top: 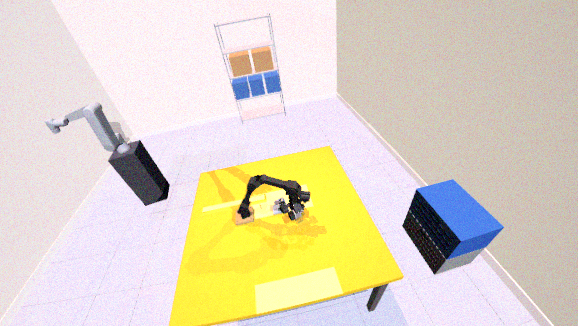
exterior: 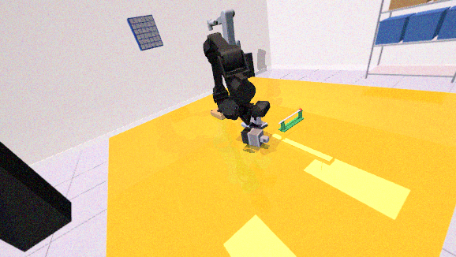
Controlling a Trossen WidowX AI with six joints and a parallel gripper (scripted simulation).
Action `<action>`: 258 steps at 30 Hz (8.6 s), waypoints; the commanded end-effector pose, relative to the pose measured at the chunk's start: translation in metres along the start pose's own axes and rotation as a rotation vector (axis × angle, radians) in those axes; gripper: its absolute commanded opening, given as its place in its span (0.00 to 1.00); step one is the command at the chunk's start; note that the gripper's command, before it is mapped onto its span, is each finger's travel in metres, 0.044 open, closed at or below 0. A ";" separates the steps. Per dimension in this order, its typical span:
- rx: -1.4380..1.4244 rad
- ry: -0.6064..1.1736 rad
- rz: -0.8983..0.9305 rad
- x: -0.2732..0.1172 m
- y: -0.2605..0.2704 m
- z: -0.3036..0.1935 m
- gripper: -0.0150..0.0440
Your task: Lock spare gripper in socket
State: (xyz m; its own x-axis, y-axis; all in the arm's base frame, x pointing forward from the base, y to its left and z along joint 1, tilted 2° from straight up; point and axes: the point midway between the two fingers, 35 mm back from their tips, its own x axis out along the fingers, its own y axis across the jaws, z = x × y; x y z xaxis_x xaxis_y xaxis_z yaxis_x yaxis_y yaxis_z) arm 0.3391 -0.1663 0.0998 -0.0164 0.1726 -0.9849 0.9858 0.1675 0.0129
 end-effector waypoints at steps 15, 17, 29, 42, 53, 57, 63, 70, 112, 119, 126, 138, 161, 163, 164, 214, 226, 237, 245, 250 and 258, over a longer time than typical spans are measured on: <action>0.020 0.003 0.001 0.036 -0.002 0.005 0.25; 0.020 0.003 0.001 0.039 -0.002 0.006 0.25; 0.020 0.002 0.001 0.040 -0.002 0.013 0.25; 0.020 0.001 0.001 0.039 -0.002 0.020 0.25; 0.020 0.001 0.001 0.039 -0.002 0.025 0.25; 0.020 0.001 0.001 0.039 -0.003 0.026 0.25; 0.020 0.000 0.001 0.040 -0.003 0.029 0.25; 0.020 0.000 0.001 0.040 -0.003 0.033 0.25; 0.025 -0.012 0.004 0.022 -0.004 0.067 0.25; 0.028 -0.012 0.005 0.011 -0.004 0.065 0.25; 0.032 -0.004 -0.001 -0.002 -0.005 0.062 0.25; 0.033 0.002 -0.006 -0.029 -0.006 0.056 0.25; 0.035 -0.032 0.030 -0.047 -0.006 0.052 1.00; 0.037 -0.060 0.060 -0.065 -0.007 0.047 1.00; 0.037 -0.074 0.076 -0.074 -0.008 0.045 1.00; -1.278 -0.145 -0.110 0.032 0.002 0.005 1.00; -1.278 -0.145 -0.110 0.051 0.003 0.008 1.00; -1.278 -0.145 -0.110 0.068 0.002 0.011 1.00; -1.278 -0.144 -0.110 0.081 0.002 0.012 1.00; -1.278 -0.144 -0.110 0.087 0.001 0.013 1.00; -1.278 -0.144 -0.110 0.087 0.001 0.013 0.69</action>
State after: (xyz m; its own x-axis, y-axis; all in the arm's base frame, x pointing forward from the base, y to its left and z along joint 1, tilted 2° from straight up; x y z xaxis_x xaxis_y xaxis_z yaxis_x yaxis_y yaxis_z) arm 0.3408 -0.1636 0.0128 0.0101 0.0086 -0.9999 0.1246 0.9922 0.0098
